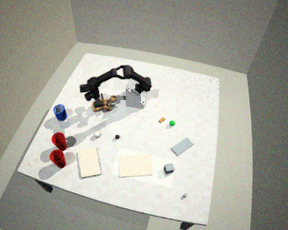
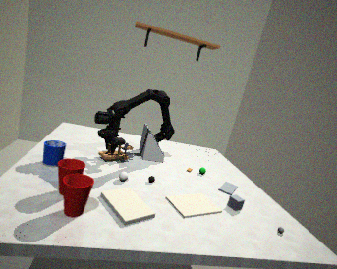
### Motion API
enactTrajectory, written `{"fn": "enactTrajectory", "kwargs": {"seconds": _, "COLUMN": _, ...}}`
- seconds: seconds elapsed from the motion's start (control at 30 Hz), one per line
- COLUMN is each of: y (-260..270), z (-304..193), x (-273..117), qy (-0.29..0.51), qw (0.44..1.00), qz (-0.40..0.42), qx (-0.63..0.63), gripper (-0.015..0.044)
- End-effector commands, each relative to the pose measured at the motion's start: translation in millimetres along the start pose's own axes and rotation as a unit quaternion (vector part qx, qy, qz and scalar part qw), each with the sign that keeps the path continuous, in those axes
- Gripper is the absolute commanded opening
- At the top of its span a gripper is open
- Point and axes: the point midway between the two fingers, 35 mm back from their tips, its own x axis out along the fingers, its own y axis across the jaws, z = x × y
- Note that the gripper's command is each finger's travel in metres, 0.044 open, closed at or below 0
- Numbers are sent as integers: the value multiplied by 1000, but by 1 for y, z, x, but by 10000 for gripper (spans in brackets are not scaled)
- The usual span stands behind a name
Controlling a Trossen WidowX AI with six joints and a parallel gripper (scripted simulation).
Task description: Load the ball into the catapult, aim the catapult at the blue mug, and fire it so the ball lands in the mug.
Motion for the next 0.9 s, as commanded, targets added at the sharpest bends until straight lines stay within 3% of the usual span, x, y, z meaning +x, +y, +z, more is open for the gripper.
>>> {"fn": "enactTrajectory", "kwargs": {"seconds": 0.0, "y": 1, "z": 0, "x": 4, "qy": -3, "qw": 1000, "qz": 2, "qx": 2, "gripper": 0}}
{"fn": "enactTrajectory", "kwargs": {"seconds": 0.4, "y": 0, "z": -1, "x": 12, "qy": 0, "qw": 1000, "qz": 0, "qx": 0, "gripper": 0}}
{"fn": "enactTrajectory", "kwargs": {"seconds": 0.87, "y": 0, "z": -1, "x": 9, "qy": 0, "qw": 1000, "qz": 0, "qx": 0, "gripper": 368}}
